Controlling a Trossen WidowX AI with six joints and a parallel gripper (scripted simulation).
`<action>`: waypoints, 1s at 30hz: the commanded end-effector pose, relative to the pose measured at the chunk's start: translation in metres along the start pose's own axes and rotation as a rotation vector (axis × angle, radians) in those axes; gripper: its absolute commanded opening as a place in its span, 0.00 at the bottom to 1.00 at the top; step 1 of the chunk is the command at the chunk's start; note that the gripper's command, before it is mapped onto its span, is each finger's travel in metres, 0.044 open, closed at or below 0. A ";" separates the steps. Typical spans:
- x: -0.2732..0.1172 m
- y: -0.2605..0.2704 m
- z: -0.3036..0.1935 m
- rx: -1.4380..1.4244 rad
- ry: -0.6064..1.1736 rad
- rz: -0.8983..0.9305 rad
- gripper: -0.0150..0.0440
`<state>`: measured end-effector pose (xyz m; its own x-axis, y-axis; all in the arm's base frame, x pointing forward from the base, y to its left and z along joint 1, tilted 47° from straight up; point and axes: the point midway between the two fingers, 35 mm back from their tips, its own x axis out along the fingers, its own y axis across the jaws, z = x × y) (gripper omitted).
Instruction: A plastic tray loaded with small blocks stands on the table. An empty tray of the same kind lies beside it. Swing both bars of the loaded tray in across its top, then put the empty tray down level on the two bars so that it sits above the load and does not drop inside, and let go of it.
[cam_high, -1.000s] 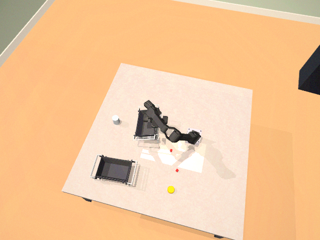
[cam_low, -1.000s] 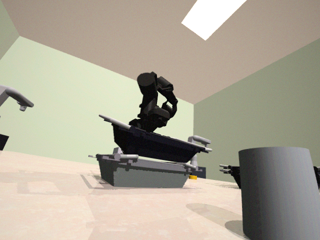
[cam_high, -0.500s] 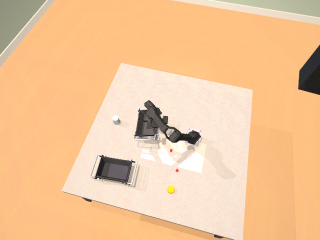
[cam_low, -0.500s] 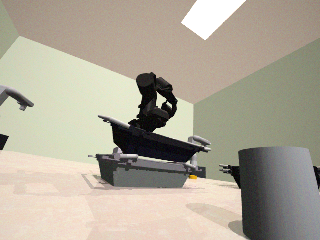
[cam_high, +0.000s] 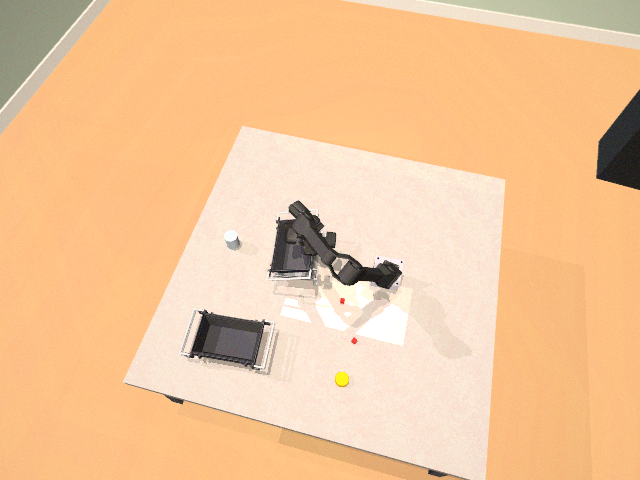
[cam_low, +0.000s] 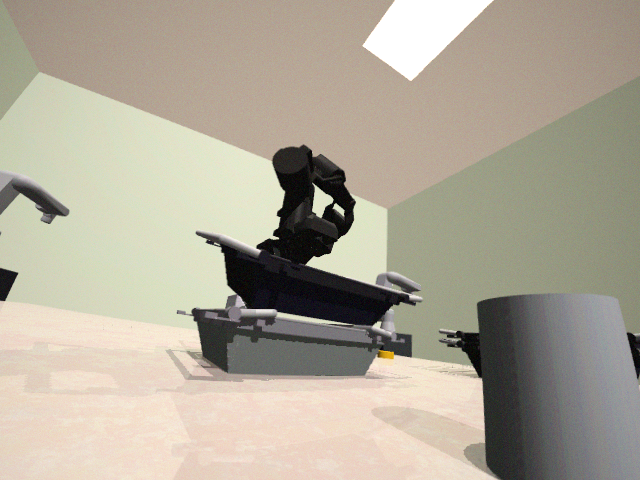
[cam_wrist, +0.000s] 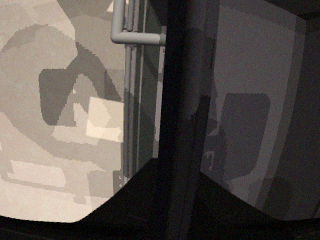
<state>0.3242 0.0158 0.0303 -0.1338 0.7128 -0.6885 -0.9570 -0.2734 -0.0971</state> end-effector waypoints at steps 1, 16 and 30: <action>0.004 0.005 0.000 0.004 0.004 0.026 0.25; 0.004 0.005 0.000 0.004 0.004 0.026 0.25; 0.000 0.000 0.000 0.000 0.000 0.001 0.25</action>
<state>0.3241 0.0159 0.0303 -0.1340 0.7128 -0.6884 -0.9569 -0.2736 -0.0971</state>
